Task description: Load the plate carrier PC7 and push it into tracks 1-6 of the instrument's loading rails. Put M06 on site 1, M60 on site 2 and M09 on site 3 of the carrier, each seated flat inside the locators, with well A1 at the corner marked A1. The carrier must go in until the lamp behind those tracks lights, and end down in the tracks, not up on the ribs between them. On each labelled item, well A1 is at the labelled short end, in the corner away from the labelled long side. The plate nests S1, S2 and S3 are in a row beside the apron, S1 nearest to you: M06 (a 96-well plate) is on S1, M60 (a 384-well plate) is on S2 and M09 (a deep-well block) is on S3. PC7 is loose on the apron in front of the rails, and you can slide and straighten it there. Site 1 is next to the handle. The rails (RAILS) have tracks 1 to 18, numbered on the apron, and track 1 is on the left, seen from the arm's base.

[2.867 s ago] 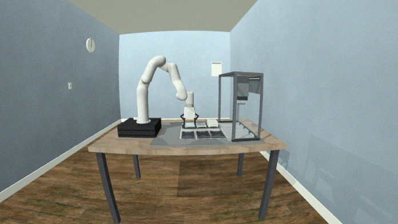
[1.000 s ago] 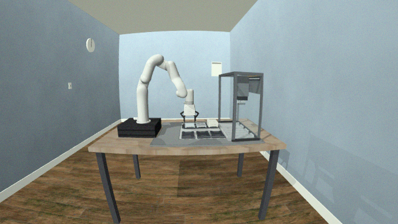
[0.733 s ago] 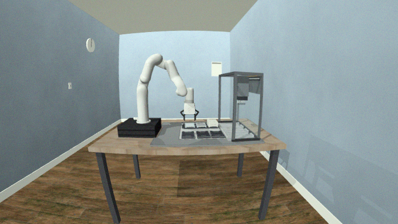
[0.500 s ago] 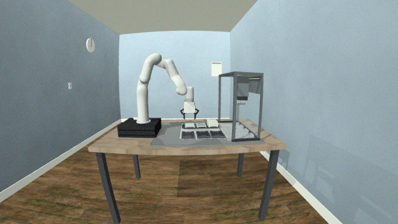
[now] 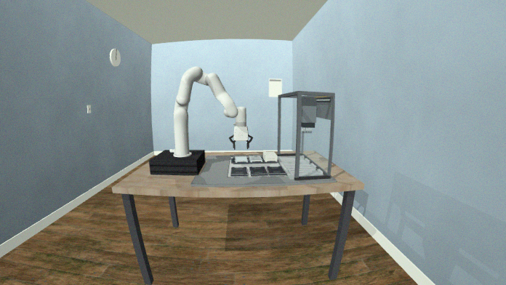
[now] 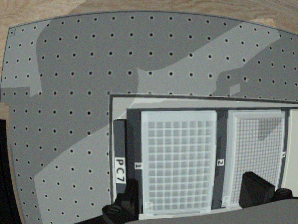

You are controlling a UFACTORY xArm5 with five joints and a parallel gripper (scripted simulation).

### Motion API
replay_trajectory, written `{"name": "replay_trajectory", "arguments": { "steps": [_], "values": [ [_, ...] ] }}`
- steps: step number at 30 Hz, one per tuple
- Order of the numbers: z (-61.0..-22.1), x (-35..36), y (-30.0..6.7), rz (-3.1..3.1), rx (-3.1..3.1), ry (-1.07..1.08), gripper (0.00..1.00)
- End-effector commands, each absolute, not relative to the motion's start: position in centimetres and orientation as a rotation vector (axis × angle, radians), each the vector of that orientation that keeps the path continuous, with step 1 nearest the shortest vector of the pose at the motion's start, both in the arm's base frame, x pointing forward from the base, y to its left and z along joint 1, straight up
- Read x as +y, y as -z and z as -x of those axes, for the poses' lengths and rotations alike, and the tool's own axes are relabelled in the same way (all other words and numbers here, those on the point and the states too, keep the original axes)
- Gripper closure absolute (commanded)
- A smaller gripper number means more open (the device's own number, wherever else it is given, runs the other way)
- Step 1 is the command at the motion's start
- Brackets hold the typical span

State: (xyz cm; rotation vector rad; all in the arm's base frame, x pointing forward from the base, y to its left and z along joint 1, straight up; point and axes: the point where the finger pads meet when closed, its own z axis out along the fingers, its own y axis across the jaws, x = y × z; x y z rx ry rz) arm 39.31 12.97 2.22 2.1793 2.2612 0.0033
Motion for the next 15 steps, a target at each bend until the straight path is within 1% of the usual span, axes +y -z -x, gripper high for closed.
{"name": "replay_trajectory", "arguments": {
  "steps": [1,15],
  "values": [
    [-39.4,13.0,-2.8,-2.182,2.264,-0.012,0.00],
    [-39.4,13.0,-5.1,-2.181,2.264,-0.012,0.00]
  ]
}}
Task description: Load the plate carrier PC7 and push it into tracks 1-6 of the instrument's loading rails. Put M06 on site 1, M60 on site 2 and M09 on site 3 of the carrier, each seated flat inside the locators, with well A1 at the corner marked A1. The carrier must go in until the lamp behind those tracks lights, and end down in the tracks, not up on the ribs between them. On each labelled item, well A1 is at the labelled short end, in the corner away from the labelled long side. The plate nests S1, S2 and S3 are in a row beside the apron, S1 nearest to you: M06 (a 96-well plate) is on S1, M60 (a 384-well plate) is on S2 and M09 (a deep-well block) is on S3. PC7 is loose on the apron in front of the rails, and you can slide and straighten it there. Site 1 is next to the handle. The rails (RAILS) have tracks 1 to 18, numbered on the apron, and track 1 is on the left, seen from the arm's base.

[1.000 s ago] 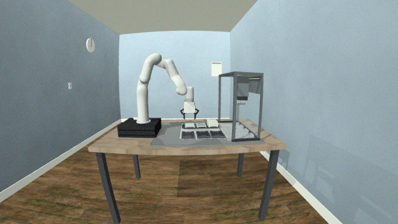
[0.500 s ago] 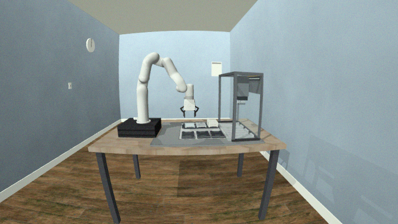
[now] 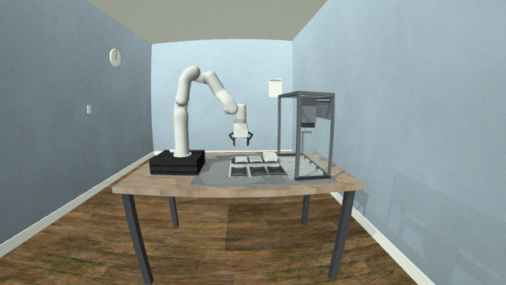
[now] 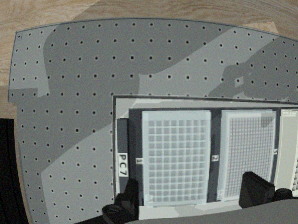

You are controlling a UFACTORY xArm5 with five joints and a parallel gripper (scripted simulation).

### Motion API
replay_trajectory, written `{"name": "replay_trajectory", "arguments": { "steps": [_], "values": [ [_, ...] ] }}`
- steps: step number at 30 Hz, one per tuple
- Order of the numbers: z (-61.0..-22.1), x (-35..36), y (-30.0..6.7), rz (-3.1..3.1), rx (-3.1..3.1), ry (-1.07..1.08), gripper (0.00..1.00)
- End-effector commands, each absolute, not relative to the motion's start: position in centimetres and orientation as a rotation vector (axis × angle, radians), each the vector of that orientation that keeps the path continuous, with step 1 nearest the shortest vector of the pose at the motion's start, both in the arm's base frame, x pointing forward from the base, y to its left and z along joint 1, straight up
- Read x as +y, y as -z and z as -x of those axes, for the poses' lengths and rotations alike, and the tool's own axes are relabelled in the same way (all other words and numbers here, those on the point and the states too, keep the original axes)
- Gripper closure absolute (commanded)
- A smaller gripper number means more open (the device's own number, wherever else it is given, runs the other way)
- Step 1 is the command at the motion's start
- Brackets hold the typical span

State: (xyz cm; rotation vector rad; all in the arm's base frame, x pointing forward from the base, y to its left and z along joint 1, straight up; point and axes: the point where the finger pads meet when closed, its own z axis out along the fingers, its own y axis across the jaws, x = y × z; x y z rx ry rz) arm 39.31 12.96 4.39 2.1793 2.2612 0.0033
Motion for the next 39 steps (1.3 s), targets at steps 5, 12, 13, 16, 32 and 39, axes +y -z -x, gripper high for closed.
{"name": "replay_trajectory", "arguments": {
  "steps": [5,12,13,16,32,39],
  "values": [
    [-39.4,13.0,-5.6,-2.181,2.264,-0.012,0.00],
    [-39.4,13.0,-6.3,-2.181,2.264,-0.012,0.00],
    [-39.4,13.0,-6.3,-2.181,2.264,-0.012,0.00],
    [-39.4,13.0,-6.3,-2.181,2.264,-0.012,0.00],
    [-42.8,10.0,-5.9,-2.220,2.225,-0.012,0.00],
    [-44.6,8.3,-5.7,-2.220,2.225,-0.012,0.00]
  ]
}}
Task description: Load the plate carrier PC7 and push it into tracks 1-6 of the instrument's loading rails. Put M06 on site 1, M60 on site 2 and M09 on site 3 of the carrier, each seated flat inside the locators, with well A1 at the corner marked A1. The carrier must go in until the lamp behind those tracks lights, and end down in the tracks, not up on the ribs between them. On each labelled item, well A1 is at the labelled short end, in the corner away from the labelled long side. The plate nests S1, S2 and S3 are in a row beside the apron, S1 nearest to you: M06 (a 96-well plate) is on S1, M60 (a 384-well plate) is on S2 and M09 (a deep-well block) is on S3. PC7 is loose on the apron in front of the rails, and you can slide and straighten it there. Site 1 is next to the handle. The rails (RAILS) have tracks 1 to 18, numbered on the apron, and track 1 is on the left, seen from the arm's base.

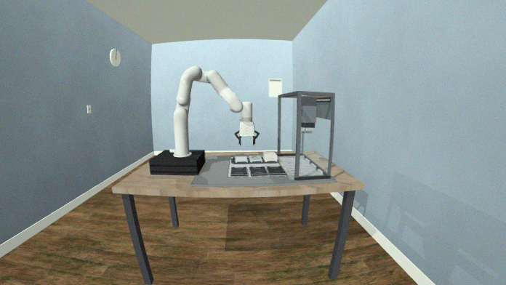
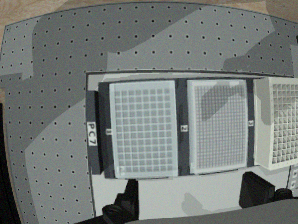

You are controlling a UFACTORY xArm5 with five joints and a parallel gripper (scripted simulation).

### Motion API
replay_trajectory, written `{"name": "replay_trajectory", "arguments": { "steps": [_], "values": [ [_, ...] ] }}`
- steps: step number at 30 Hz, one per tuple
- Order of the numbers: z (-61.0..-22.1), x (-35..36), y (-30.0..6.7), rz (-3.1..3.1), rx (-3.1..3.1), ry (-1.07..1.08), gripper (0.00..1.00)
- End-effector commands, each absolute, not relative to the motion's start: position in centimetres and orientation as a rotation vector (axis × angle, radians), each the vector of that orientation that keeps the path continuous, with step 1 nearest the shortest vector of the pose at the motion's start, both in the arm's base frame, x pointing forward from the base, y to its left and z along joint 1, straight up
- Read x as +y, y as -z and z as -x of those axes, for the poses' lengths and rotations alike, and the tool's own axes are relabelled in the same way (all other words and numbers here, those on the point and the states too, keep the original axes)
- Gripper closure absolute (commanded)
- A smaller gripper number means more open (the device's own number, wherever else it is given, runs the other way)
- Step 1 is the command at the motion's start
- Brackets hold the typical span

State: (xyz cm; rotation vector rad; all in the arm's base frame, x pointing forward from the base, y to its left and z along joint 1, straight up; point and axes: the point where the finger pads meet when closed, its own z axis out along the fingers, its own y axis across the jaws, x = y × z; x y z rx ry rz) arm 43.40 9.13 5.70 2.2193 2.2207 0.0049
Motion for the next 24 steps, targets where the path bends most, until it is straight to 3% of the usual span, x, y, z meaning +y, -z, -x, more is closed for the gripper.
{"name": "replay_trajectory", "arguments": {
  "steps": [1,13,24],
  "values": [
    [-45.0,8.0,-5.6,-2.220,2.225,-0.012,0.00],
    [-49.4,4.1,-5.1,-2.220,2.225,-0.012,0.00],
    [-49.4,4.1,-5.1,-2.220,2.225,-0.012,0.00]
  ]
}}
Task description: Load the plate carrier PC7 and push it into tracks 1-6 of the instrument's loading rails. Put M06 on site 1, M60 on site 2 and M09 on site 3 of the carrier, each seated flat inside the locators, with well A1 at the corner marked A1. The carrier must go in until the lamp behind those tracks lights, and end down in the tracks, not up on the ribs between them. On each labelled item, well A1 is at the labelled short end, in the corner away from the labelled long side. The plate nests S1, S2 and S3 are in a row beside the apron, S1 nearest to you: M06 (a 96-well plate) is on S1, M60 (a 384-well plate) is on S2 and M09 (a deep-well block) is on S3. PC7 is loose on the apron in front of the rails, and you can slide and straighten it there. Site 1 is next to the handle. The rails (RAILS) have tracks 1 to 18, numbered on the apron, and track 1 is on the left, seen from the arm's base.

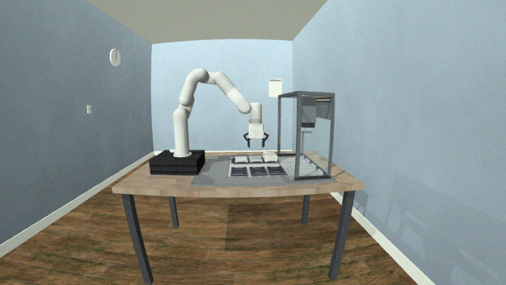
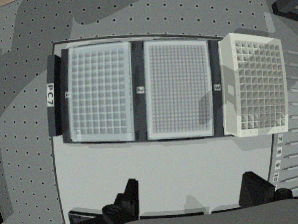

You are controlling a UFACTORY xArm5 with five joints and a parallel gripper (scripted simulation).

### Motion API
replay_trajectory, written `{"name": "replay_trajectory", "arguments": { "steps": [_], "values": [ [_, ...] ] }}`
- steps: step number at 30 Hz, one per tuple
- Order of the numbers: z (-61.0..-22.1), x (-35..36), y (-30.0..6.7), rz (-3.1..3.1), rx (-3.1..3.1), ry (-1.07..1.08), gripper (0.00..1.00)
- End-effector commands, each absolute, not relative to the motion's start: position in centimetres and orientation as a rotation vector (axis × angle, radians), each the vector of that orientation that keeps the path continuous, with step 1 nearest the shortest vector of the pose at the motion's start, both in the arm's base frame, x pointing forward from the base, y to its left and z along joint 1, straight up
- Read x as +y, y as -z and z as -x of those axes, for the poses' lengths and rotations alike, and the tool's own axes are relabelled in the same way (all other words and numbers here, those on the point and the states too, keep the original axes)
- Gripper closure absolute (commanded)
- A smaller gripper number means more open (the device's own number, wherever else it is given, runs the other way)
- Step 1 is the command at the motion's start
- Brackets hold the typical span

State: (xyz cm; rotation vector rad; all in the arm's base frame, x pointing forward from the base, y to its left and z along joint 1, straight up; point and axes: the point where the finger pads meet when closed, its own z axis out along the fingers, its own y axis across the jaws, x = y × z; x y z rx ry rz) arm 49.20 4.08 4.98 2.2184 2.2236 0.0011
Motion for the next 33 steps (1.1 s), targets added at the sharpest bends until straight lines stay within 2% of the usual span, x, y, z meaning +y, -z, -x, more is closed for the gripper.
{"name": "replay_trajectory", "arguments": {
  "steps": [1,33],
  "values": [
    [-49.4,4.1,-5.1,-2.220,2.225,-0.012,0.00],
    [-49.4,4.1,-1.0,-2.220,2.225,-0.012,0.00]
  ]
}}
